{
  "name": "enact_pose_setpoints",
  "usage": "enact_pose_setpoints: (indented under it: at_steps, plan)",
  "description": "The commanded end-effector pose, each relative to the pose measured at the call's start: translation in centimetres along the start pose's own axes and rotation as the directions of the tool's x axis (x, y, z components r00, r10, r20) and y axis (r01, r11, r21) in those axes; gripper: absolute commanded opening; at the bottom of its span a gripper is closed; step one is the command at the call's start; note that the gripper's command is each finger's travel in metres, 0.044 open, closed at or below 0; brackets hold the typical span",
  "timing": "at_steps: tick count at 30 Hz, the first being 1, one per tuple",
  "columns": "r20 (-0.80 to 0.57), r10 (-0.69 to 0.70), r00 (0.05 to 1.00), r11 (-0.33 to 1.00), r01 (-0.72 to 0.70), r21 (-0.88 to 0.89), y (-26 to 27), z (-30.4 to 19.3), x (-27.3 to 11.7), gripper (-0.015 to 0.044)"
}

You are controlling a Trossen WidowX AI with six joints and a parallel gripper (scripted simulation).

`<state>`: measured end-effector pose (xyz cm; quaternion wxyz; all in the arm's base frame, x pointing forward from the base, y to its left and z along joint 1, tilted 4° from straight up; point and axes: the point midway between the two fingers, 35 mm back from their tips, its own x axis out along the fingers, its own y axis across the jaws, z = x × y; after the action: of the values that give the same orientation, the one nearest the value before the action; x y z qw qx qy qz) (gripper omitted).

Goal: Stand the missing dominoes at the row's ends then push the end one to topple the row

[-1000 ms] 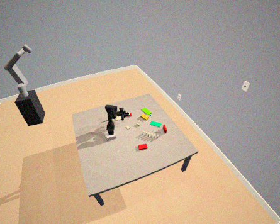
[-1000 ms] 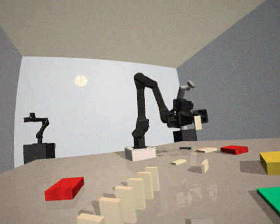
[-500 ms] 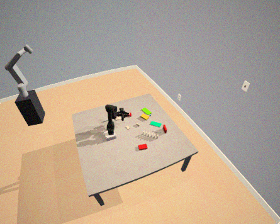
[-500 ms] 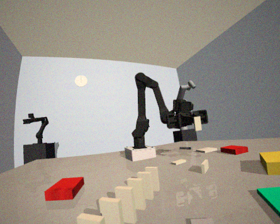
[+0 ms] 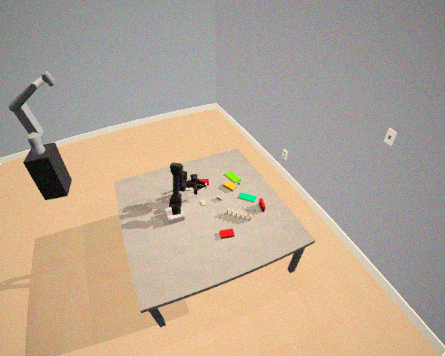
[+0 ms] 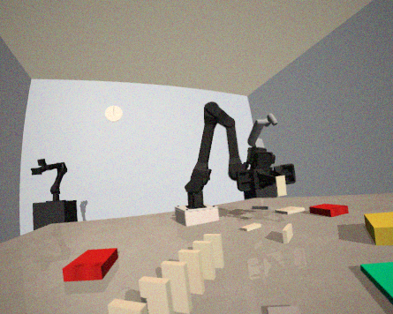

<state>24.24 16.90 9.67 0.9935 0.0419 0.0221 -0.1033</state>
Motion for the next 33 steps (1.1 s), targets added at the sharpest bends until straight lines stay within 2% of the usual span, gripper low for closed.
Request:
enact_pose_setpoints:
  at_steps: [1,25,33]
  plan:
    - [-0.006,0.002,1.0,1.0,-0.002,0.005,0.2,-1.1,0.2,0.0107]
    - [-0.034,-0.011,0.999,1.0,0.012,0.021,-0.6,-6.9,1.0,0.0107]
    - [-0.035,-0.012,0.999,1.0,0.013,0.022,-0.7,-7.1,1.0,0.0107]
